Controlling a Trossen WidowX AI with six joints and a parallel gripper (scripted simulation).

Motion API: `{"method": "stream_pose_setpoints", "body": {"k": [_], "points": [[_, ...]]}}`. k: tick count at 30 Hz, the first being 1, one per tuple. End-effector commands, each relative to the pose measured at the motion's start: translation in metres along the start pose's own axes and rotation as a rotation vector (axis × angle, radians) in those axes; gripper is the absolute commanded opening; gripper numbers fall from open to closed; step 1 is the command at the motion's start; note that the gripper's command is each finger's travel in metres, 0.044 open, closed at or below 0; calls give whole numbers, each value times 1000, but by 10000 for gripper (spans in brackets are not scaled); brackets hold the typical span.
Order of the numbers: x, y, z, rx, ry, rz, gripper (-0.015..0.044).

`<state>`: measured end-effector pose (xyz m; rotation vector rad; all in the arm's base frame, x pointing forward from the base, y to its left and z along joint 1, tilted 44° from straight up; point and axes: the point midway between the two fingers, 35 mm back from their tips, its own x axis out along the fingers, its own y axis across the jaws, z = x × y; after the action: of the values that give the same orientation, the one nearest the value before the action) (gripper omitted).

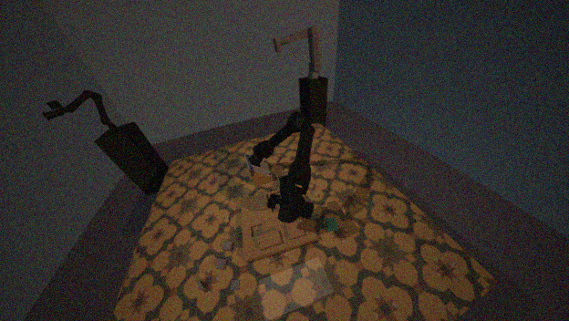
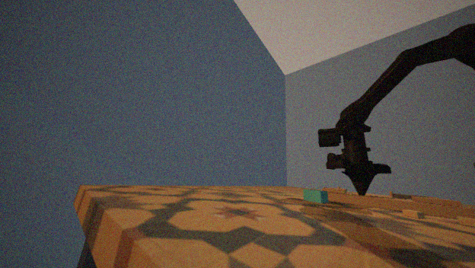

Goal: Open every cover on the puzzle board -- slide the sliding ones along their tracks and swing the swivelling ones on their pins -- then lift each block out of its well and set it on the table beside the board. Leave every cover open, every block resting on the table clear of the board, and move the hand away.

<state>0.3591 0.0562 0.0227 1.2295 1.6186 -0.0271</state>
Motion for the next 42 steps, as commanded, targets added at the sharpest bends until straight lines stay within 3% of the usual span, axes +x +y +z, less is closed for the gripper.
{"method": "stream_pose_setpoints", "body": {"k": [1,22,28,33,42], "points": [[2,-2,-2,4,7,-3,0],[-12,-3,4,4,5,-3,0],[-35,-4,5,0,6,-6,144],[-62,-4,5,-9,5,-5,144],[-51,-4,5,-10,4,-5,144]]}}
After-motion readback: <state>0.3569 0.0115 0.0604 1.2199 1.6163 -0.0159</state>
